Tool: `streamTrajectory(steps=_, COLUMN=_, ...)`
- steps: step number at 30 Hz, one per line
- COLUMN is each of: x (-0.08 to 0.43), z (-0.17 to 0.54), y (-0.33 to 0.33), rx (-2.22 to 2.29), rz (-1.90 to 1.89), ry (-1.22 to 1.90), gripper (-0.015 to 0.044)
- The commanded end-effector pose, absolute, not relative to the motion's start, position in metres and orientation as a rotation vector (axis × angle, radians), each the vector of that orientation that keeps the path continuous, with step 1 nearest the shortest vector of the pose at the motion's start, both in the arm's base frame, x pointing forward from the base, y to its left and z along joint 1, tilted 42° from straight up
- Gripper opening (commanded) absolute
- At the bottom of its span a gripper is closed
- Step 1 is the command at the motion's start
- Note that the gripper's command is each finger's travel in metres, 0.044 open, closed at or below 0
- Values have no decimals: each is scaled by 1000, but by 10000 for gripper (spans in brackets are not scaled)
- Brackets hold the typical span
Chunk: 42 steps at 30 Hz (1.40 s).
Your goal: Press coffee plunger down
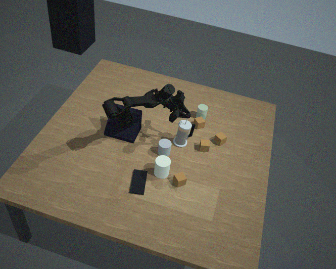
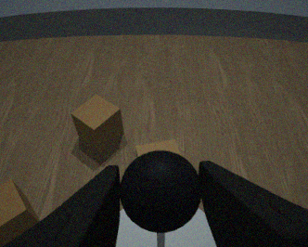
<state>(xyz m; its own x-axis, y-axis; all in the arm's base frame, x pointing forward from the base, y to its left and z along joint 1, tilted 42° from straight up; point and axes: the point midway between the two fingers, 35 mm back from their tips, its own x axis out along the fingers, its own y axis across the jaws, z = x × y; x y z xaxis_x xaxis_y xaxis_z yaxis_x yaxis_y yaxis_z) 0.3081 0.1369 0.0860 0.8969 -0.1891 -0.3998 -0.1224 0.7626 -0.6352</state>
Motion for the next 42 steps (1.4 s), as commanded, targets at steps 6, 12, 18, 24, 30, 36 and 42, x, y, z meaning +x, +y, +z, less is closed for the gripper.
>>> streamTrajectory(steps=6, x=307, z=62, y=117, rx=-739, rz=-46, ry=509, gripper=128)
streamTrajectory(steps=12, x=312, z=57, y=112, rx=-741, rz=-47, ry=506, gripper=128)
streamTrajectory(steps=18, x=316, z=57, y=113, rx=-741, rz=-47, ry=505, gripper=128)
streamTrajectory(steps=24, x=317, z=57, y=113, rx=-740, rz=-47, ry=505, gripper=128)
streamTrajectory(steps=30, x=318, z=57, y=114, rx=-740, rz=-48, ry=505, gripper=128)
streamTrajectory(steps=36, x=318, z=56, y=115, rx=-740, rz=-48, ry=505, gripper=128)
streamTrajectory(steps=42, x=319, z=57, y=116, rx=-740, rz=-48, ry=505, gripper=128)
